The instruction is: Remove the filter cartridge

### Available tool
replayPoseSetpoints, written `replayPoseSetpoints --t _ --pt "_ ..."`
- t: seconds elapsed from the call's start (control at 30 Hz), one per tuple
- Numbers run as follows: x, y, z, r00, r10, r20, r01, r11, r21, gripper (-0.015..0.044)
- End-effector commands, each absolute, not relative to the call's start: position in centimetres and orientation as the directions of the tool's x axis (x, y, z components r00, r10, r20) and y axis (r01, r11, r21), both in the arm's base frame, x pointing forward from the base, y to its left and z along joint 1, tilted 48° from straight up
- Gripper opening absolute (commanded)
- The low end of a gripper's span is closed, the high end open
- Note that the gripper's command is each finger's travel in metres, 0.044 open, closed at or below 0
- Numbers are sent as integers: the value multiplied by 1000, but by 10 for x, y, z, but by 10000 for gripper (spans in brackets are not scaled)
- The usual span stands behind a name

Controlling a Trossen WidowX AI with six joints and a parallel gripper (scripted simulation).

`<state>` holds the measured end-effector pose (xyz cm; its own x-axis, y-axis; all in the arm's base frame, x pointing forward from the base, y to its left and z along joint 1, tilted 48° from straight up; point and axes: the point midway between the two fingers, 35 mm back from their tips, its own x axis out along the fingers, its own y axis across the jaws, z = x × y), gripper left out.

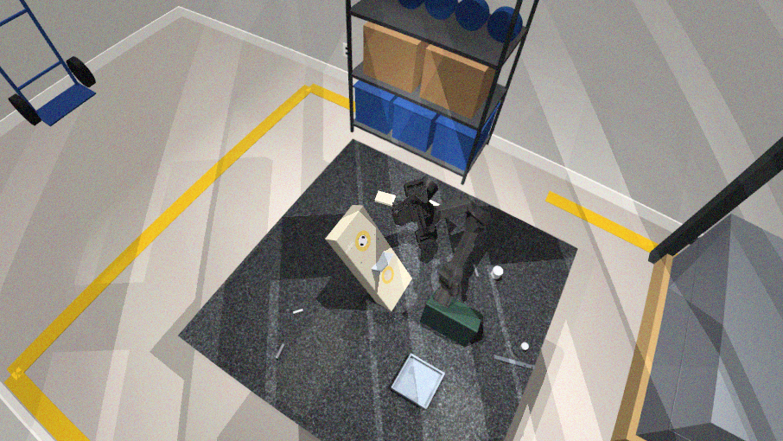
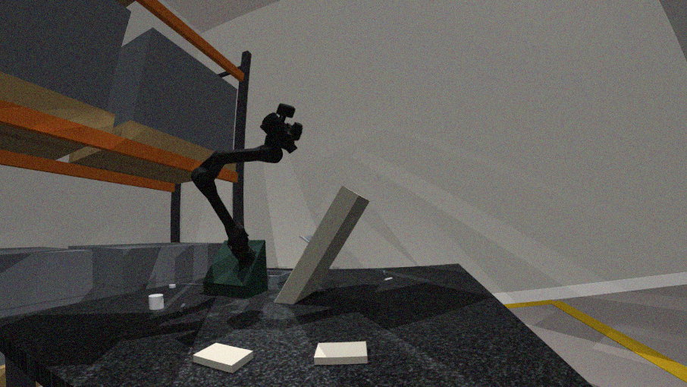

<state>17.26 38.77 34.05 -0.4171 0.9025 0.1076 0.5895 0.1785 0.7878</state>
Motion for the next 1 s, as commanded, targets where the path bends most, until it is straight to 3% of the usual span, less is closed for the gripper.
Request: replayPoseSetpoints --t 0.0,0.17,0.33,0.47,0.67,0.83,0.97 --pt "174 388 340 -406 908 108 599 175 782 374" --pt "220 400 310 -87 995 47 785 39 619 242" --pt "269 389 257 274 951 -146 864 -176 472 111" --pt "299 360 209 510 790 -341 830 -348 436 108" --pt "317 309 162 688 502 -524 726 -485 488 108" --pt "321 253 134 772 191 -606 600 -531 598 108" --pt "317 204 123 799 -80 -596 487 -495 719 108"
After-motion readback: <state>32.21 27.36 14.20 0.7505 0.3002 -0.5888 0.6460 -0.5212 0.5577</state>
